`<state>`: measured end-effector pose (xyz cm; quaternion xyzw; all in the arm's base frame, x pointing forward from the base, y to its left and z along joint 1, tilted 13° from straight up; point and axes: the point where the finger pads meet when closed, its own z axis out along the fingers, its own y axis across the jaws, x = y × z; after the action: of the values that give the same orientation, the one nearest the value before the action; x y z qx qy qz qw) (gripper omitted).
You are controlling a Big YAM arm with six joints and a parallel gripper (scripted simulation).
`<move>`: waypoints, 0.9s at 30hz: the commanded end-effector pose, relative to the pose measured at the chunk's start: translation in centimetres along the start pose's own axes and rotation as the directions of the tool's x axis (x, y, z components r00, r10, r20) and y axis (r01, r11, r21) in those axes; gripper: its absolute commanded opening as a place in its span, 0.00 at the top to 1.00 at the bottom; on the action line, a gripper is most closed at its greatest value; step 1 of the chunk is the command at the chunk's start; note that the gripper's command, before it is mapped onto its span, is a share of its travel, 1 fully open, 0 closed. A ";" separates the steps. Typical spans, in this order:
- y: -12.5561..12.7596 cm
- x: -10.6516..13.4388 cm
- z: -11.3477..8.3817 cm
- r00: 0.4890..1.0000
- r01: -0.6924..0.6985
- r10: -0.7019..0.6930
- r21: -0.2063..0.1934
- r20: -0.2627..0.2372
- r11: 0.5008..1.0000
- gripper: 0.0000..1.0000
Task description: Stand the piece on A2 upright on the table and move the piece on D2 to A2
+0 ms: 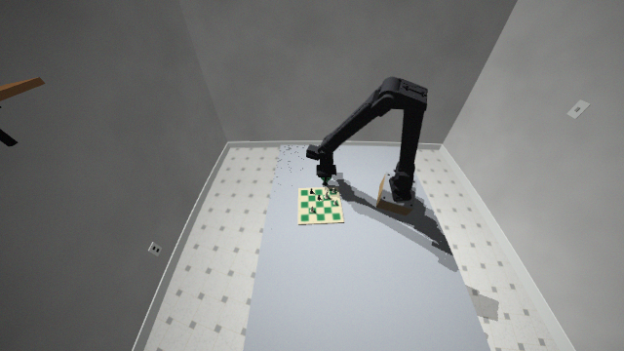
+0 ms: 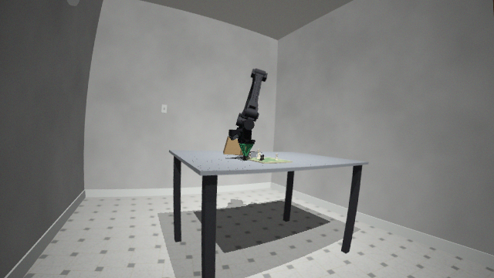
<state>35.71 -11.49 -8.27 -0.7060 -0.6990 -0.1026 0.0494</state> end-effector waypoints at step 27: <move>2.8 -0.6 -1.0 1.000 0.016 -0.014 -0.055 0.024 0.998 0.76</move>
<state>35.71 -11.49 -8.27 -0.7060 -0.6990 -0.1026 0.0494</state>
